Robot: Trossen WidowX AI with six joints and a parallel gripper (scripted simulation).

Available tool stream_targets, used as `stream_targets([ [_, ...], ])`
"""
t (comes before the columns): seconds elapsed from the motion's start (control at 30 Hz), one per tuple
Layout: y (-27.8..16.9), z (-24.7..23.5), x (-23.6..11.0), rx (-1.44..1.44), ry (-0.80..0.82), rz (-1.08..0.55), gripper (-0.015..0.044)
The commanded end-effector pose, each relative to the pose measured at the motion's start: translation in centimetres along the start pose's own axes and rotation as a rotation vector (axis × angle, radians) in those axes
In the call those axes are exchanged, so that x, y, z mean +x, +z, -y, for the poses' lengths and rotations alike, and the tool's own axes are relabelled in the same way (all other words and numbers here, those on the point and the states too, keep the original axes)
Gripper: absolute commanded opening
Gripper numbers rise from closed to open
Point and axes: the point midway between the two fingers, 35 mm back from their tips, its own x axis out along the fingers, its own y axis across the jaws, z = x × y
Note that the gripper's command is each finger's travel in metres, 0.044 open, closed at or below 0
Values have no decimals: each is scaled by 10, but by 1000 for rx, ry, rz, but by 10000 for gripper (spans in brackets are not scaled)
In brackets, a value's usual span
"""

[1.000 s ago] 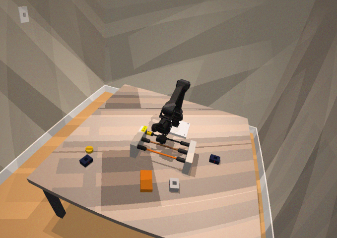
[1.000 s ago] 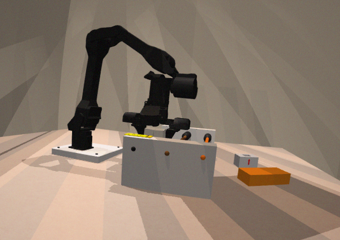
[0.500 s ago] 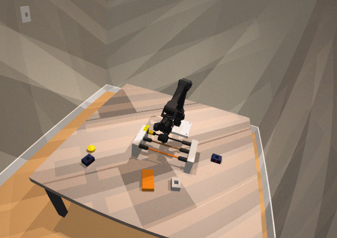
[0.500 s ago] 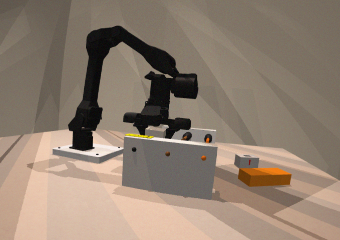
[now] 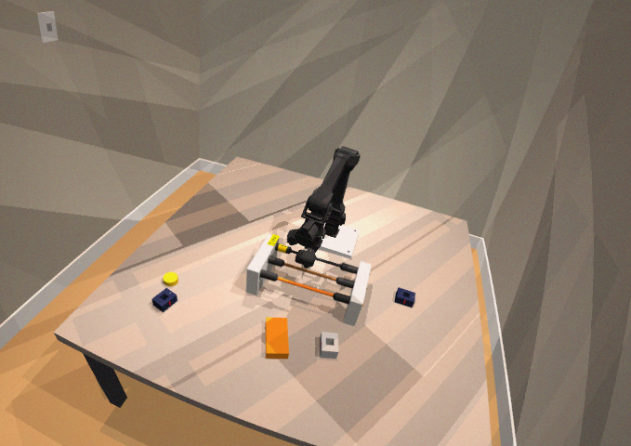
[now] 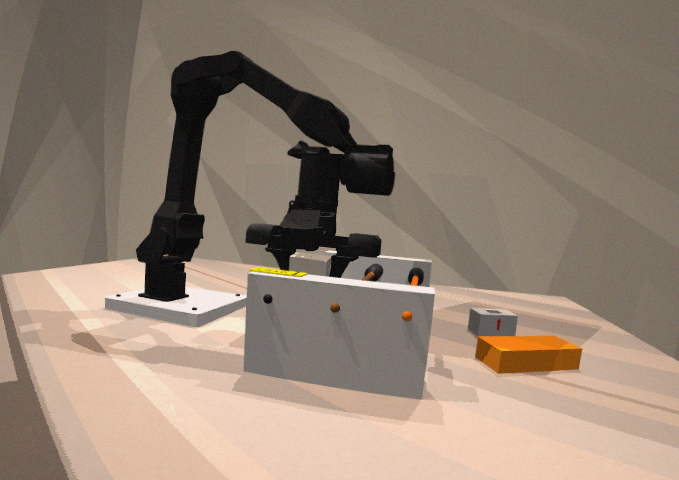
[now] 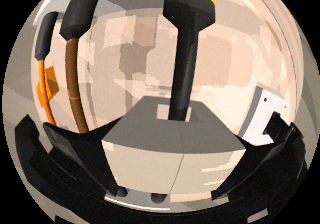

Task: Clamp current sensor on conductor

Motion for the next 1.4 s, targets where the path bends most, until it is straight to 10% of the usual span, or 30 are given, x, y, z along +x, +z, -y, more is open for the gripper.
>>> stream_targets([
  [0.0,0,0,0,0,-1,0,79],
  [0.47,1,0,-2,1,1,0,440],
  [0.83,0,0,0,0,0,0,154],
  [1.37,0,0,-2,2,4,0,0],
])
